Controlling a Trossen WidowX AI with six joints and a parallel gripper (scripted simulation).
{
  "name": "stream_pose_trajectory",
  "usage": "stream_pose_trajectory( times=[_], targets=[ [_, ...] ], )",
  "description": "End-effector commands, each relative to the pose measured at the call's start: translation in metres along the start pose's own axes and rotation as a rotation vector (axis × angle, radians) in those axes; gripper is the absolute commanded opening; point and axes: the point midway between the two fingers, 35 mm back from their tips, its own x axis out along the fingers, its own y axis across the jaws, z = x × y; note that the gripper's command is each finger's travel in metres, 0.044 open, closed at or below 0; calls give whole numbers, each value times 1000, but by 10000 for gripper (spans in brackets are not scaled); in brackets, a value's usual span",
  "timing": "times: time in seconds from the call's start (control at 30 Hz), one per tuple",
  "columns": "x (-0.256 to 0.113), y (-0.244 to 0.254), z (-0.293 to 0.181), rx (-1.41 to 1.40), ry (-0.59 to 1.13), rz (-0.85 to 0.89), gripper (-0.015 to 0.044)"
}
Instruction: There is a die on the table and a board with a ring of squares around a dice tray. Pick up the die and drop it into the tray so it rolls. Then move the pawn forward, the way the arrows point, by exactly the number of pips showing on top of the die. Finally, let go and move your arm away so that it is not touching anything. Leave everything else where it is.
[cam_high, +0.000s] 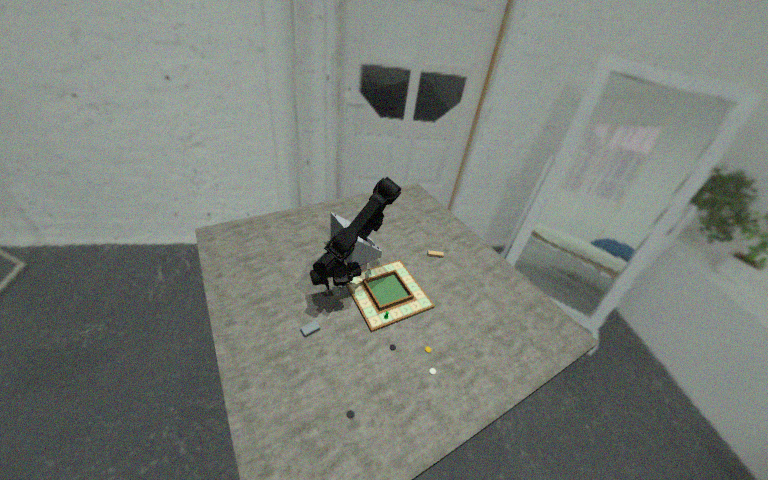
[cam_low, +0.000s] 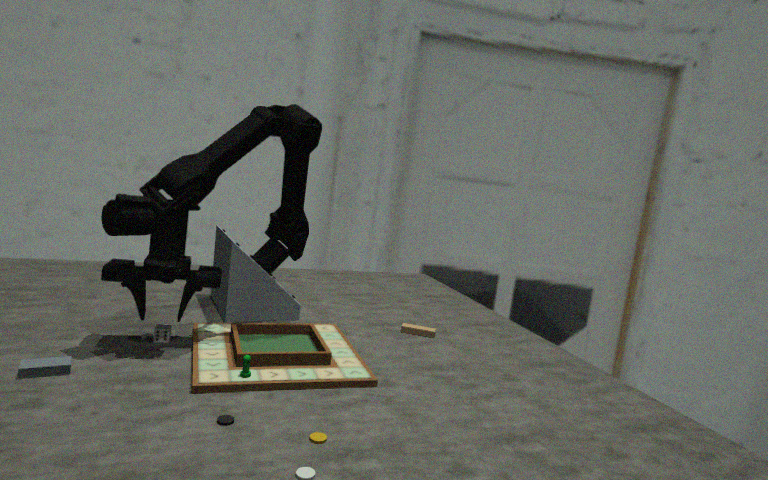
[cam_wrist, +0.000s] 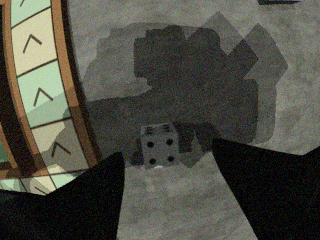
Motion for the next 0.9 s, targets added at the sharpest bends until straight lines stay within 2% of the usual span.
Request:
stream_pose_trajectory(
  times=[0.0,0.5,0.67,0.87],
  targets=[
    [11,3,-4,9,10,18,275],
    [30,4,-5,9,10,19,275],
    [30,4,-5,9,10,19,144],
    [30,4,-5,9,10,19,104]
  ],
)
